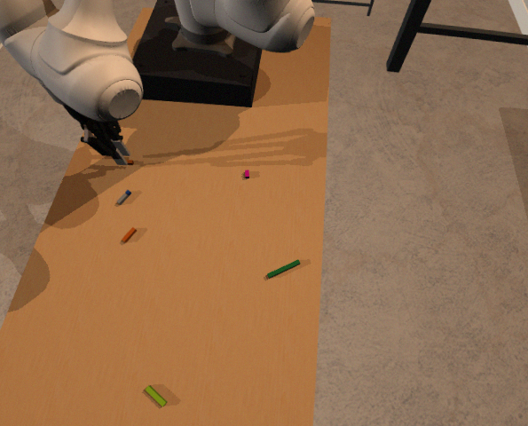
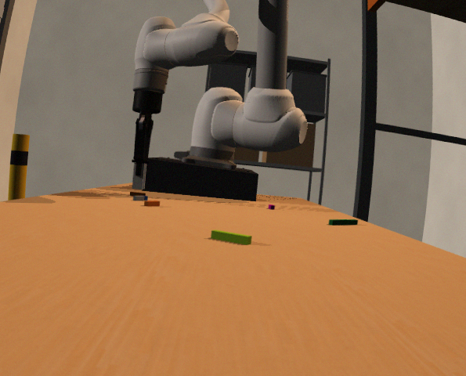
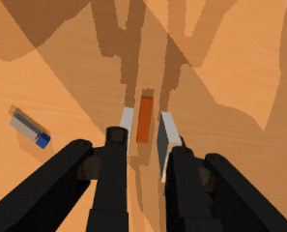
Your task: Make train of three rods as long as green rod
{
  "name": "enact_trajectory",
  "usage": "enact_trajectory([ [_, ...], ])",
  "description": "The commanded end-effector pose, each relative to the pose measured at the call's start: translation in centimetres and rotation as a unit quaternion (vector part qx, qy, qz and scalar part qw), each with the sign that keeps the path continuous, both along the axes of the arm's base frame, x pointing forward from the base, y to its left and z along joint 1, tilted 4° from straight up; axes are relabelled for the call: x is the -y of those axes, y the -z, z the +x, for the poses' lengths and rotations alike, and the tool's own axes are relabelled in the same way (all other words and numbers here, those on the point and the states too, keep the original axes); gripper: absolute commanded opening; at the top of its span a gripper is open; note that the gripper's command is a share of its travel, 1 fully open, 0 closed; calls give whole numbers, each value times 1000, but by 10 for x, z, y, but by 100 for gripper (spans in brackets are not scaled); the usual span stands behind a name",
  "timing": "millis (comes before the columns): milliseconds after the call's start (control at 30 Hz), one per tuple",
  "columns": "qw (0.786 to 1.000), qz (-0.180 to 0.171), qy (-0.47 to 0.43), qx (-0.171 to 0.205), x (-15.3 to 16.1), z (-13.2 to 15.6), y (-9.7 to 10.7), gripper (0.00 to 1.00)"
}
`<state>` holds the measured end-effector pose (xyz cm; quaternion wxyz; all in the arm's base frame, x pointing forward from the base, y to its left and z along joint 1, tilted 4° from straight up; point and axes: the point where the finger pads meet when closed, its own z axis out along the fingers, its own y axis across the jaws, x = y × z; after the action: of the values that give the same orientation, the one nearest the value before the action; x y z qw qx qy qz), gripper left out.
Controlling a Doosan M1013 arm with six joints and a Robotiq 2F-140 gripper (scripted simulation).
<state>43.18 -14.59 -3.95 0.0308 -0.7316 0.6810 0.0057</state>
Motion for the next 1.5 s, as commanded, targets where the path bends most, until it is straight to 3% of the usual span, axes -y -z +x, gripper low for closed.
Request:
enact_trajectory([
  [0,1000,1,-1,1,-2,0,2,23],
  [633,1000,1,-1,1,-3,0,16,23],
  [1467,1000,1,-1,1,-3,0,18,23],
])
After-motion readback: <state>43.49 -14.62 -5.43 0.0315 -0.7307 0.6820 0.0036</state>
